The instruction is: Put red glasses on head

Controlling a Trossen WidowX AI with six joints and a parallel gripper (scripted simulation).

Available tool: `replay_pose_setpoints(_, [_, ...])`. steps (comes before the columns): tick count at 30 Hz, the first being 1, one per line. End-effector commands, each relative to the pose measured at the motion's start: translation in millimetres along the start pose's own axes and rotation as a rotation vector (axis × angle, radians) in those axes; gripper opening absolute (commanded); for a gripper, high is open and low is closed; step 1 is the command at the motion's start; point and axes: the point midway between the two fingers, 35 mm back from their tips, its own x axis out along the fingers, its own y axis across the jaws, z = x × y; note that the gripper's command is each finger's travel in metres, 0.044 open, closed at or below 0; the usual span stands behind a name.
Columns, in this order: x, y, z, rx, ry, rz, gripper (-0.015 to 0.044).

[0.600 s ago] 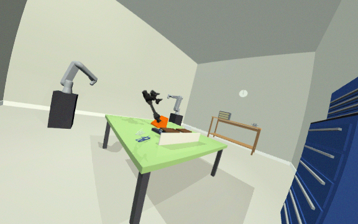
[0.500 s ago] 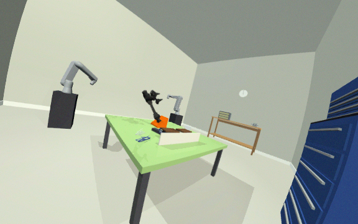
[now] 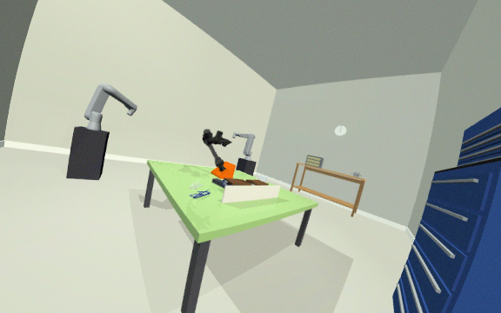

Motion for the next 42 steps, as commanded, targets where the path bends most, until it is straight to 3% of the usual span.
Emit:
replay_pose_setpoints(1, [48.1,25.0,-51.7,0.494,0.203,0.087,0.02])
replay_pose_setpoints(12, [99.7,86.8,-115.0,1.08,0.595,0.085,0.02])
replay_pose_setpoints(22, [122.5,156.4,-167.5,1.457,1.029,-0.136,0.02])
replay_pose_setpoints(33, [123.5,231.6,-214.9,1.602,1.405,-0.679,0.02])
replay_pose_setpoints(38, [116.4,261.2,-232.5,1.56,1.452,-1.008,0.02])
replay_pose_setpoints(42, [107.2,281.4,-244.1,1.486,1.399,-1.282,0.02])
